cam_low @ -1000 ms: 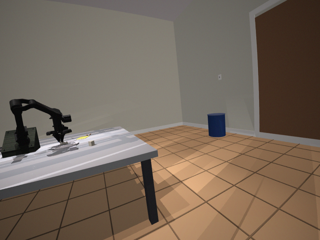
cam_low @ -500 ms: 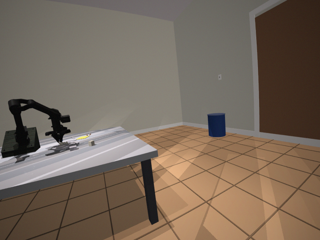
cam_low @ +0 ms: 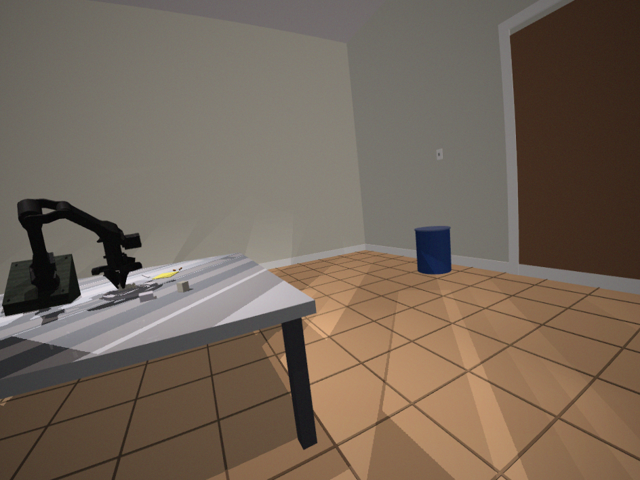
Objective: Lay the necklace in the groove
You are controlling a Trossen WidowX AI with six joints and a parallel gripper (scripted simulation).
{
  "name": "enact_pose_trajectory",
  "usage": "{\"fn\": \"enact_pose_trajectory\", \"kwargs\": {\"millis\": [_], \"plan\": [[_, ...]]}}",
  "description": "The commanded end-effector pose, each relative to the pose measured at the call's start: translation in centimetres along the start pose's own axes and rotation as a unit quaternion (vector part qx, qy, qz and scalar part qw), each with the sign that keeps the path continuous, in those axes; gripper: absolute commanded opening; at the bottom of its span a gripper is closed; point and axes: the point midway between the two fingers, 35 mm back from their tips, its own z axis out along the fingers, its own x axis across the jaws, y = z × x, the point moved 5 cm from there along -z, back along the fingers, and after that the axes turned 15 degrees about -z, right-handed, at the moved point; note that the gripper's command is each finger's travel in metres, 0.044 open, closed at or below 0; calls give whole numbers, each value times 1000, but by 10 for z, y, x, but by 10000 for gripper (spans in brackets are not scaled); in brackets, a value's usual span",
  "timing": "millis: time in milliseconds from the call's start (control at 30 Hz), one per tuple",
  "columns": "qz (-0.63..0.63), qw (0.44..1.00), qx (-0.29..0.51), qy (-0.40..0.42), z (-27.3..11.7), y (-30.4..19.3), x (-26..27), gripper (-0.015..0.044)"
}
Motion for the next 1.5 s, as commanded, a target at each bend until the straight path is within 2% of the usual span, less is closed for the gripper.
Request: {"fn": "enact_pose_trajectory", "kwargs": {"millis": [0,500,1467], "plan": [[0,1000,0,0,0,0,0,53],[-3,1000,2,2,-11,0,1,440],[-5,1000,3,3,-19,0,3,440]]}}
